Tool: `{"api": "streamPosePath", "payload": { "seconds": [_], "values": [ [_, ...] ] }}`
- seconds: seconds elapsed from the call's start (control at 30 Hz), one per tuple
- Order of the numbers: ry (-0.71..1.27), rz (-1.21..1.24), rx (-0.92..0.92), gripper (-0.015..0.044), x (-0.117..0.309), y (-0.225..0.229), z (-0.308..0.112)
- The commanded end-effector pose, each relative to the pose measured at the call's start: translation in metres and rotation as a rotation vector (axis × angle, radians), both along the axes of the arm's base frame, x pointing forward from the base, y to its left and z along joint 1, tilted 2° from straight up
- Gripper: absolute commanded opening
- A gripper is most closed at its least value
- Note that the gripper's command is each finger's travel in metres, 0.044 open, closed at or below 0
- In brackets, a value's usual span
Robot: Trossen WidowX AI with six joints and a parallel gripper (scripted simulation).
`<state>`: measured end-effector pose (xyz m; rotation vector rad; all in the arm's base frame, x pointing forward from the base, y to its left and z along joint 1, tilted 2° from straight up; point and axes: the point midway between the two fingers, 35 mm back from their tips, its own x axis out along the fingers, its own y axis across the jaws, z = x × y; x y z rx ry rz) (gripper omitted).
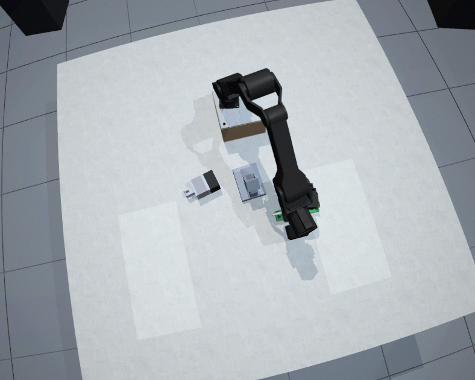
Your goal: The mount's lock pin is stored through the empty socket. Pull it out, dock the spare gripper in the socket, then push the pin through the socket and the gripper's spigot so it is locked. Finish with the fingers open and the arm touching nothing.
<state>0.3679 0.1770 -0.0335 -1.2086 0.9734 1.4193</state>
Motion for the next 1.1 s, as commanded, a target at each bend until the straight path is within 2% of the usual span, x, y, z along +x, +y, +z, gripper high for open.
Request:
{"api": "streamPosePath", "payload": {
  "seconds": [0.0,0.23,0.63,0.8,1.07],
  "values": [
    [0.008,0.002,-0.004,0.0000,-0.001,-0.001,-0.005],
    [0.000,0.000,0.000,0.0000,0.000,0.000,0.000],
    [0.000,0.000,0.000,0.0315,0.000,0.000,0.000],
    [0.009,0.000,-0.003,0.0440,-0.002,-0.001,0.014],
    [0.021,-0.001,-0.009,0.0440,-0.005,-0.003,0.034]
  ]
}}
